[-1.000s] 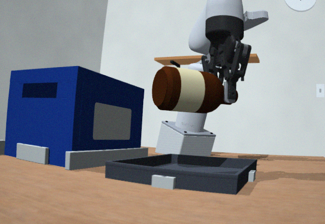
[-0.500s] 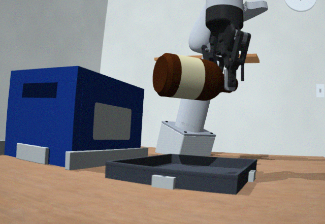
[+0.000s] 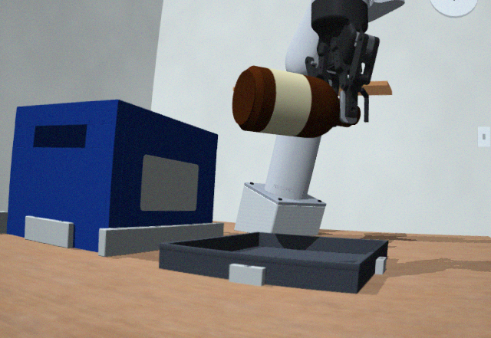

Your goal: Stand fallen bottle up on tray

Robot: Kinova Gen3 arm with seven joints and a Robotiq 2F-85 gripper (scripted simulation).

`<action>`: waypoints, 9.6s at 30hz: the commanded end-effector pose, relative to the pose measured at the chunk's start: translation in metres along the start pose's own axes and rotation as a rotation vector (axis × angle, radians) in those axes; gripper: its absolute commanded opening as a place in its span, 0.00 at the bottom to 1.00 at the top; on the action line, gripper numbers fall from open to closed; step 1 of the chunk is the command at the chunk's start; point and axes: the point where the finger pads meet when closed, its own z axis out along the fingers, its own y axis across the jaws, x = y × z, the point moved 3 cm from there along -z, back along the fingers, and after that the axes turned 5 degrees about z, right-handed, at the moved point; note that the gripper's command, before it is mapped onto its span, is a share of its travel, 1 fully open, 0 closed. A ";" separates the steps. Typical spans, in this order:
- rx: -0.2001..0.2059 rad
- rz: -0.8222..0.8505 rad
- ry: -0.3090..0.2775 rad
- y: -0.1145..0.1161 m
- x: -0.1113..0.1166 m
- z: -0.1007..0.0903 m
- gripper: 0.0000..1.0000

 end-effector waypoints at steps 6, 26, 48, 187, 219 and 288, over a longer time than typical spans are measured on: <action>-0.009 -0.004 0.003 0.002 0.001 -0.007 0.00; -0.009 -0.004 0.003 0.002 0.001 -0.015 0.00; -0.009 -0.004 0.003 0.002 0.001 -0.016 0.00; -0.008 0.519 0.005 0.002 0.001 -0.016 0.00; -0.008 0.551 0.005 0.002 0.001 -0.016 0.00; -0.007 0.824 0.006 0.002 0.001 -0.016 0.00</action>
